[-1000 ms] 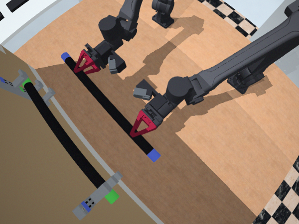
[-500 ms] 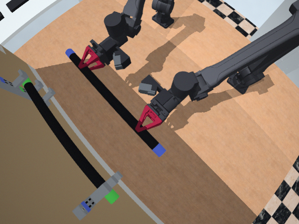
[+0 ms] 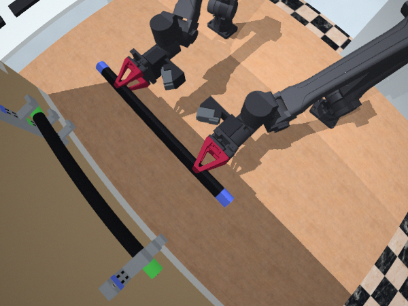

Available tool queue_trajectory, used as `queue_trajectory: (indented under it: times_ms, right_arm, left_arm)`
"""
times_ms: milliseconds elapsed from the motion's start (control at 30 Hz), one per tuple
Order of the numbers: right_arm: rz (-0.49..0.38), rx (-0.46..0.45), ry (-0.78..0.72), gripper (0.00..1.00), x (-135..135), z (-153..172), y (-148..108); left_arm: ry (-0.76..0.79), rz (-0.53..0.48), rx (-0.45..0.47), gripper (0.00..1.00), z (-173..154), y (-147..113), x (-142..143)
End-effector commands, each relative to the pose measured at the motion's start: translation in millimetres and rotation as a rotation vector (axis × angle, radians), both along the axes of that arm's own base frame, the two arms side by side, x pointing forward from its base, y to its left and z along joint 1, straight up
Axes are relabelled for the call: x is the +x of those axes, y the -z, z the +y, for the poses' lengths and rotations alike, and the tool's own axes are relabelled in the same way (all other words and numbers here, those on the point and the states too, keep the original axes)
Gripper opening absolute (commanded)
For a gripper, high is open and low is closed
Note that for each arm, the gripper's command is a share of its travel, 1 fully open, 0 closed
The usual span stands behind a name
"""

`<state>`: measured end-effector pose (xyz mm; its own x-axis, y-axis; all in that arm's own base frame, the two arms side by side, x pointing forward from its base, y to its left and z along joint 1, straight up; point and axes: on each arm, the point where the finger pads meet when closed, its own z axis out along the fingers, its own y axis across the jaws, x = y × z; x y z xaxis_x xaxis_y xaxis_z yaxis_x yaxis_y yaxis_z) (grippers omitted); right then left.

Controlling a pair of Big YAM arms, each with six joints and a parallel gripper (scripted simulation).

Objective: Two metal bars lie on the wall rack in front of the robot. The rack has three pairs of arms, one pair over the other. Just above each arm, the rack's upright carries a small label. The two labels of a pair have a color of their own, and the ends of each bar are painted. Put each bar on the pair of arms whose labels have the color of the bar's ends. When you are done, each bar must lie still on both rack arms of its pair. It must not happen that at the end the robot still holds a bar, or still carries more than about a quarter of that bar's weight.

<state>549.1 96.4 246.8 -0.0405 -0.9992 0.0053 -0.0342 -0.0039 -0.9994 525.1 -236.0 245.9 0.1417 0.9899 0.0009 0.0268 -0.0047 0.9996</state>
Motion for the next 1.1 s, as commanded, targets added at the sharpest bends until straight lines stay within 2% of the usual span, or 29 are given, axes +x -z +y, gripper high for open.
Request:
queue_trajectory:
  times_ms: [0, 1067]
  right_arm:
    - [-0.073, 0.031, 0.017, 0.00, -6.0, -4.9, -30.3]
    - [-0.073, 0.031, 0.017, 0.00, -52.6, -2.8, -26.2]
  left_arm:
    - [-0.022, -0.062, -0.022, 0.00, 8.0, -27.2, -1.3]
    - [-0.022, -0.062, -0.022, 0.00, 14.0, -24.2, -47.5]
